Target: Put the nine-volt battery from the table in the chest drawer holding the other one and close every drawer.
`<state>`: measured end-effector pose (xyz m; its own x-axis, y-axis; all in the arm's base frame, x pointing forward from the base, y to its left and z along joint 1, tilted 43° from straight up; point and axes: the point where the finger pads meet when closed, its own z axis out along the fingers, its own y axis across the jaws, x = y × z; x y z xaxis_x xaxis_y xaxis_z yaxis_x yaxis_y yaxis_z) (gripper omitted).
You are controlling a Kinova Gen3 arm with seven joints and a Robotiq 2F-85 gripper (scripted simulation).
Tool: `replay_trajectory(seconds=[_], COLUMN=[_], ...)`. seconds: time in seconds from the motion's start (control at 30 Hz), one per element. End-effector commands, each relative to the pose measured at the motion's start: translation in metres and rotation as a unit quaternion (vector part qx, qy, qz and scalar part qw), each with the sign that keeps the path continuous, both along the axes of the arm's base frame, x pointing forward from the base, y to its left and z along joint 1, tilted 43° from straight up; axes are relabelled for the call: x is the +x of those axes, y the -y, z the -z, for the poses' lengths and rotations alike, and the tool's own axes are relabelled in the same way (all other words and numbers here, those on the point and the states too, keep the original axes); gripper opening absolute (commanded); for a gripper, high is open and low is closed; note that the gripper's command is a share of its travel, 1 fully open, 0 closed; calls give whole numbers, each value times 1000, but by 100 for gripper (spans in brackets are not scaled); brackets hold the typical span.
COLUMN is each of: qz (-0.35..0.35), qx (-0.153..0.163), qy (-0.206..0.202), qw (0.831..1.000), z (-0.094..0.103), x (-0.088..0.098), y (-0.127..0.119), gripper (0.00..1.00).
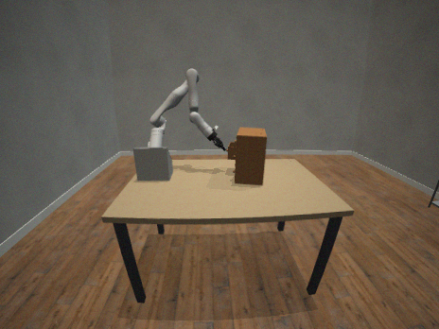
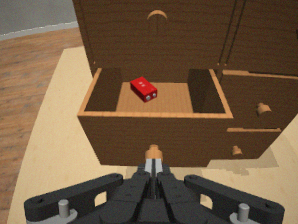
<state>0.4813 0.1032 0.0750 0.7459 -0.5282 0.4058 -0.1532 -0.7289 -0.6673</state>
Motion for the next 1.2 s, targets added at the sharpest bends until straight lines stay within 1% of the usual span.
replay_trajectory(seconds=[0.0,0.43,0.5,1.0,1.17], qz=[1,1,1,1,1], qx=[0,0,0,0,0], qy=[1,1,1,1,1], qw=[1000,1000,1000,1000,1000], z=[0,4,4,7,8], x=[5,29,29,52,55], y=[1,3,3,4,5], gripper=[0,0,0,0,0])
